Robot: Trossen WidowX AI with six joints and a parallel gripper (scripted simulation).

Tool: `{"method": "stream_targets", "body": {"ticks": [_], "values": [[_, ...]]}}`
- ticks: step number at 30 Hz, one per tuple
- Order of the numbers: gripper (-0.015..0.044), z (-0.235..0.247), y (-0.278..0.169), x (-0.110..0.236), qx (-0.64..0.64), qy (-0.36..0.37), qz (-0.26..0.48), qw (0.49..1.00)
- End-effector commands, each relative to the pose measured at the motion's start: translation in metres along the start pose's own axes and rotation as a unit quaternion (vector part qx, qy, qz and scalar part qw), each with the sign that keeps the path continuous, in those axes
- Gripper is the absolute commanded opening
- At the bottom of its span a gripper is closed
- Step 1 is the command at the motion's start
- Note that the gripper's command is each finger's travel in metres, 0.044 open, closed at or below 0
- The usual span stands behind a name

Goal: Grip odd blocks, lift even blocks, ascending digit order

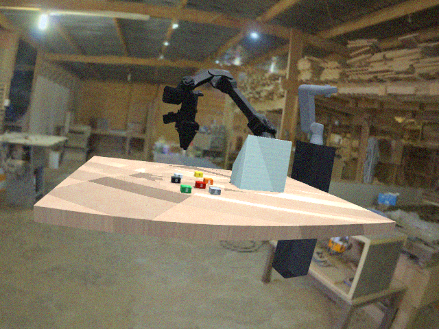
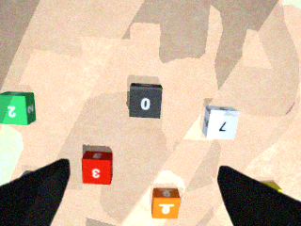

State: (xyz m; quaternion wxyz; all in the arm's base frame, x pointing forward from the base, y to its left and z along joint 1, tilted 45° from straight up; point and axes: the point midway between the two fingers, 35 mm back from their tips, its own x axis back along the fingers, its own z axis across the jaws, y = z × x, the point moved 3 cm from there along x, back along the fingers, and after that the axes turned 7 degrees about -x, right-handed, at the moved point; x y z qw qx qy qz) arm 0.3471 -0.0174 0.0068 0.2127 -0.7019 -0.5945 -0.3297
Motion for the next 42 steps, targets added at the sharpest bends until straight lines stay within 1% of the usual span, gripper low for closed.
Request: {"method": "stream_targets", "body": {"ticks": [1,4,6,11,13,36,38,42], "values": [[0.04,0.0,0.0,0.0,0.001,-0.001,-0.002,1.0],[0.04,0.0,0.0,0.0,0.001,-0.001,-0.002,1.0],[0.04,-0.01,0.002,0.001,0.001,0.0,-0.002,1.0],[0.04,-0.082,0.001,0.001,0.002,-0.002,-0.002,1.0],[0.04,-0.092,-0.001,0.0,0.001,-0.003,-0.001,1.0],[0.04,-0.089,0.0,0.0,0.002,-0.003,-0.001,1.0],[0.04,-0.07,0.002,0.001,0.002,-0.001,-0.002,1.0],[0.04,-0.01,0.002,0.001,0.001,0.0,-0.002,1.0]]}}
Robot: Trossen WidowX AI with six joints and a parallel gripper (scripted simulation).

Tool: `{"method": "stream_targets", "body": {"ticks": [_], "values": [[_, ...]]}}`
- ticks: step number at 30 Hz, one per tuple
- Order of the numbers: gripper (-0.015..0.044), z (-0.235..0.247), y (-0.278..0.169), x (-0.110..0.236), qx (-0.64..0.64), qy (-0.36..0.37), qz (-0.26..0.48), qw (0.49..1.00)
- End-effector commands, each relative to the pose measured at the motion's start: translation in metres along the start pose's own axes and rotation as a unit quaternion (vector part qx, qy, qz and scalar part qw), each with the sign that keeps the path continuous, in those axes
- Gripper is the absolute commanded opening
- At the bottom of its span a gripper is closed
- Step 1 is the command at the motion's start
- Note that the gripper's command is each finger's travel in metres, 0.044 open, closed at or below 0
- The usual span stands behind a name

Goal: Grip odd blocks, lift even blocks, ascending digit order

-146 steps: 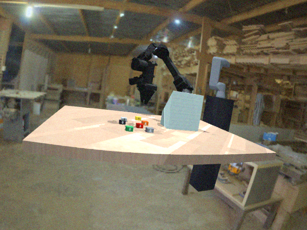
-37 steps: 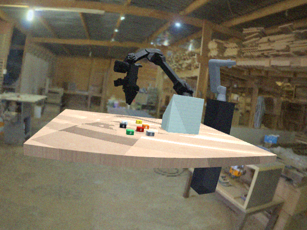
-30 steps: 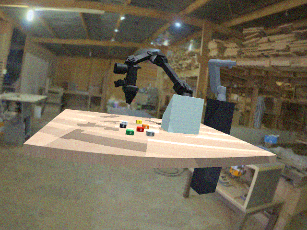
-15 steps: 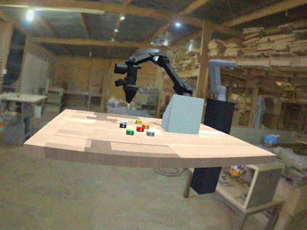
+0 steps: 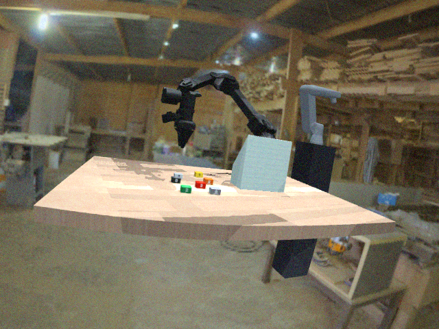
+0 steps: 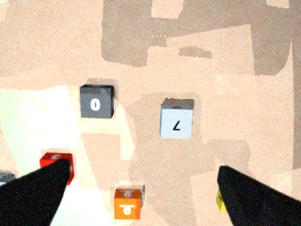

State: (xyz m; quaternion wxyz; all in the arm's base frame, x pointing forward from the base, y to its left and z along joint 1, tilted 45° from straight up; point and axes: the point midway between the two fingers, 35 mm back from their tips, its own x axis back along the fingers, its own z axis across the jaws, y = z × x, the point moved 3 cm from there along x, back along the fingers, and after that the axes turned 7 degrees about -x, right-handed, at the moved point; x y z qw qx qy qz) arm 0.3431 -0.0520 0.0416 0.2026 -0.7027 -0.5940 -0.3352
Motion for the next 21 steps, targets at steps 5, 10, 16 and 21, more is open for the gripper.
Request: {"method": "stream_targets", "body": {"ticks": [5,10,16,21], "values": [[0.04,0.048,-0.007,0.0,0.012,0.002,0.002,1.0],[0.04,0.049,-0.006,-0.014,0.012,0.002,0.002,1.0],[0.04,0.048,-0.007,-0.081,0.012,0.0,0.002,1.0],[0.04,0.048,-0.007,-0.081,0.012,0.0,0.002,1.0]]}}
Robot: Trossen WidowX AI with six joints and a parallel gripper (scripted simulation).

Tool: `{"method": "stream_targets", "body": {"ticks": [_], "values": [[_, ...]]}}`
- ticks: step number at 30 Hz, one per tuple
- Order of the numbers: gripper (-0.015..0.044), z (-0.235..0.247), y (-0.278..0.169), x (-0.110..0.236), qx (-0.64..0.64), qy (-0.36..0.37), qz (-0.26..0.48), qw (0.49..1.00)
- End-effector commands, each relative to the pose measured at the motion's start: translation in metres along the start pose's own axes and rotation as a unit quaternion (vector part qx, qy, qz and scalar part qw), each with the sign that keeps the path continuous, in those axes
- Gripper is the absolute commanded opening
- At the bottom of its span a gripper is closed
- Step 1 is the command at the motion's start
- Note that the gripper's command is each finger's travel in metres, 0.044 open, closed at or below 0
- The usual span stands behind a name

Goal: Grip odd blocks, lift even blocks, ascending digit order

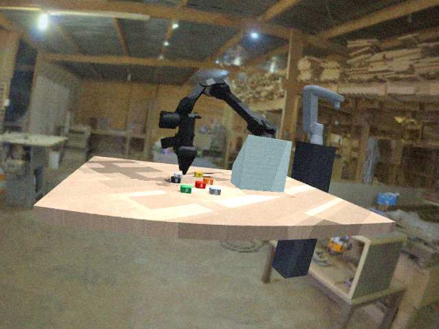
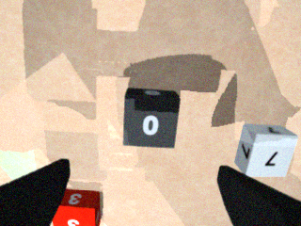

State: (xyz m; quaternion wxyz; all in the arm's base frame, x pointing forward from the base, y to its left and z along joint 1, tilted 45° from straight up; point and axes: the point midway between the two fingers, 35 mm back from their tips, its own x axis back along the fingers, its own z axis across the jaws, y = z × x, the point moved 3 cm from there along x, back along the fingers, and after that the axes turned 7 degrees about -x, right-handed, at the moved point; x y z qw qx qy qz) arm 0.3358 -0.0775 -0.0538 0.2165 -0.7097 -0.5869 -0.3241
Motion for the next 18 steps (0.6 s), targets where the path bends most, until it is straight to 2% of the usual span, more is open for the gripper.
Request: {"method": "stream_targets", "body": {"ticks": [1,18], "values": [[0.04,0.001,0.005,0.005,-0.001,0.0,-0.014,1.0],[0.04,0.001,0.006,-0.019,-0.001,0.0,-0.014,1.0]]}}
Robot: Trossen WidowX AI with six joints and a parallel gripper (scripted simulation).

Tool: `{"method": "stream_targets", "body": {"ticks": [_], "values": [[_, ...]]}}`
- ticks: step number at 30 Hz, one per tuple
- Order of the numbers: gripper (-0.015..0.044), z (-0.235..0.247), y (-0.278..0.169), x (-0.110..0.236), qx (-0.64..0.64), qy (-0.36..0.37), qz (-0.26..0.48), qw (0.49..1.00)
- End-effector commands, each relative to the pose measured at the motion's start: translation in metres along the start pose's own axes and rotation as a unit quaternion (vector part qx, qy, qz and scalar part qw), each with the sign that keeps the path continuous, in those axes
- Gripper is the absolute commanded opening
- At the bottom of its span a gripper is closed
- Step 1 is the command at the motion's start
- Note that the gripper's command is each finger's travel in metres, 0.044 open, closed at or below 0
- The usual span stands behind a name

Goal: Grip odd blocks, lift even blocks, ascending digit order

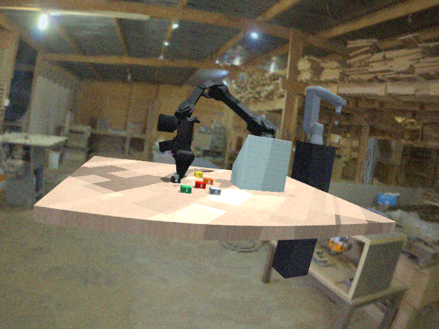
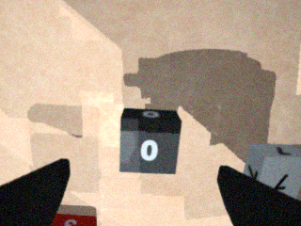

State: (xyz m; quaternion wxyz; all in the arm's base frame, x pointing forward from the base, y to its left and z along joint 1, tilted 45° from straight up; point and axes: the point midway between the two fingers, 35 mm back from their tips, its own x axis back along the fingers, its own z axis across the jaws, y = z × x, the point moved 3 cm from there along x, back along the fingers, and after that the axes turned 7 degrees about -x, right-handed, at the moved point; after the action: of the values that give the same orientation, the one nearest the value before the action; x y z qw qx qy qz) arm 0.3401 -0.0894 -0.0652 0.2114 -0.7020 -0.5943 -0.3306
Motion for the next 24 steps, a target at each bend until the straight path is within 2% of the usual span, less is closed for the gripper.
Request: {"method": "stream_targets", "body": {"ticks": [1,9,19,20,24], "values": [[0.04,0.0,0.0,-0.005,0.003,-0.003,-0.001,1.0],[0.04,0.0,-0.001,-0.015,0.003,-0.003,-0.001,1.0],[0.0138,0.0,-0.001,-0.015,0.003,-0.003,-0.001,1.0],[0.012,0.0,-0.001,-0.015,0.003,-0.003,-0.001,1.0],[0.012,0.0,-0.001,-0.015,0.003,-0.003,-0.001,1.0]]}}
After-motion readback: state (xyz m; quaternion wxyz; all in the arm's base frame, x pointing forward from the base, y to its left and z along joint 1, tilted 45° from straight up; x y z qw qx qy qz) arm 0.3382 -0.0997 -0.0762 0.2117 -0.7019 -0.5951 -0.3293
